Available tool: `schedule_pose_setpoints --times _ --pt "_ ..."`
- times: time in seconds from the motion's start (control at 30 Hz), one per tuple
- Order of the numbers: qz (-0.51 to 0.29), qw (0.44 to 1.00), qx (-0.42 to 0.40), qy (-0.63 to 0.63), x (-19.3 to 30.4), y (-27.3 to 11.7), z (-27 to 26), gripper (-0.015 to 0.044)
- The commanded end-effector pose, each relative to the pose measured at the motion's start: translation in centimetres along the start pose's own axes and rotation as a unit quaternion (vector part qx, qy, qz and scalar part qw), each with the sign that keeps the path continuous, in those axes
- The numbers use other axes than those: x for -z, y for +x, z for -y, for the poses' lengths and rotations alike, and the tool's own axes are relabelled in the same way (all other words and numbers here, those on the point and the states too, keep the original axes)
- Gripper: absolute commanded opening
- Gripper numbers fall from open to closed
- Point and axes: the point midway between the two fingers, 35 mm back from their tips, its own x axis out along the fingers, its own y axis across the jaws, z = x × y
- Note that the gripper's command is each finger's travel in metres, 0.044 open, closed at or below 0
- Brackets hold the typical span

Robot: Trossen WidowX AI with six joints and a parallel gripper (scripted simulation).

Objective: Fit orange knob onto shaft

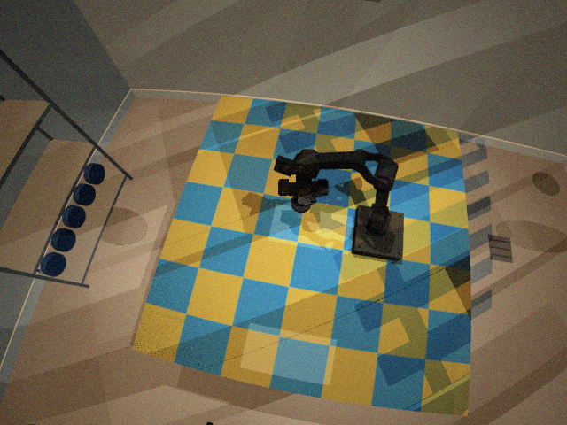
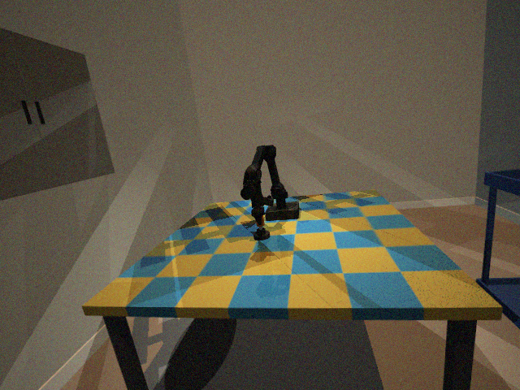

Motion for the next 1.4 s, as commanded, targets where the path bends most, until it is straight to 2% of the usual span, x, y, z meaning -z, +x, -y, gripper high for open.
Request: schedule_pose_setpoints --times 0.0,1.37 --pt "-0.003 1.0 0.003 -0.008 0.11 -0.21 0.2 0.0" --pt "-0.003 1.0 0.003 -0.008 0.29 0.34 0.55 0.0"
